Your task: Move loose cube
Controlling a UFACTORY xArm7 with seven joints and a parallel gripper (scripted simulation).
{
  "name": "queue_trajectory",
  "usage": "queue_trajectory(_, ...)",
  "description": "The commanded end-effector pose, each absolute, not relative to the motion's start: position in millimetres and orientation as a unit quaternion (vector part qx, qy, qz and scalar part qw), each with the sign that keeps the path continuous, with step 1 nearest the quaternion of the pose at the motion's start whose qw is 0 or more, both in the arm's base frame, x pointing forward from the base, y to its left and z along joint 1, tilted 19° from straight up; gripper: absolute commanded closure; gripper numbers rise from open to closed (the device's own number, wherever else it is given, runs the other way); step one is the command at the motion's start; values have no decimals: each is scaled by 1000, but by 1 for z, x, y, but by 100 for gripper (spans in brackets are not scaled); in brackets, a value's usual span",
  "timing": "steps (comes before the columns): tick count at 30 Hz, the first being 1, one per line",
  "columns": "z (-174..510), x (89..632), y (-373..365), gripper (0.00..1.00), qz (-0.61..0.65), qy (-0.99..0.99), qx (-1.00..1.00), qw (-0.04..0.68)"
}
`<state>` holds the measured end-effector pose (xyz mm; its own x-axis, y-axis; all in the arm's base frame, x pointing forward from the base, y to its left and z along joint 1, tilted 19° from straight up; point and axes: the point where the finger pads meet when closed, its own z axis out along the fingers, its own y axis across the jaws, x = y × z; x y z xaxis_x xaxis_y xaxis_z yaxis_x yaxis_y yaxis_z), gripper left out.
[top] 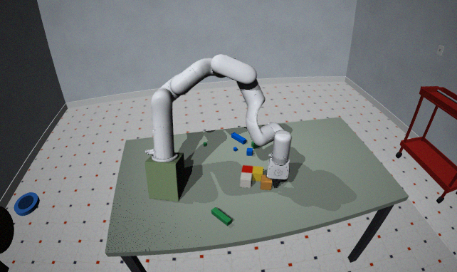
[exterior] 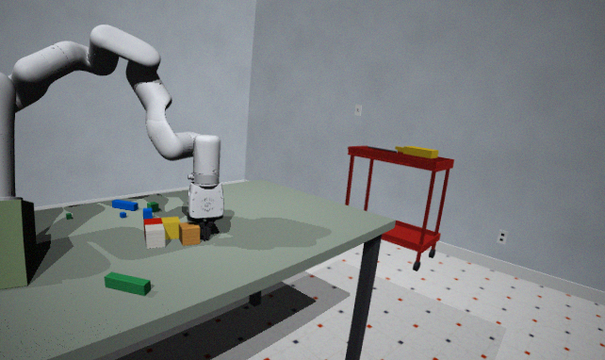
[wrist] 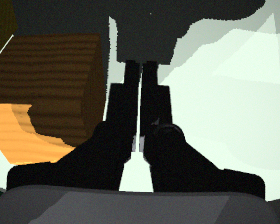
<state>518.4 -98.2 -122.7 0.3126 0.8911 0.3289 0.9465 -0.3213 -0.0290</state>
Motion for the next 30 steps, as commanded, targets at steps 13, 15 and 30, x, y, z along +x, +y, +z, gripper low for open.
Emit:
queue_trajectory(13, -121, 519, -100, 100, -128, -572, -803, 107)
queue_trajectory(15, -121, 518, -99, 100, -128, -572, -803, 107)
queue_trajectory(30, -121, 515, -98, 100, -128, -572, -803, 107)
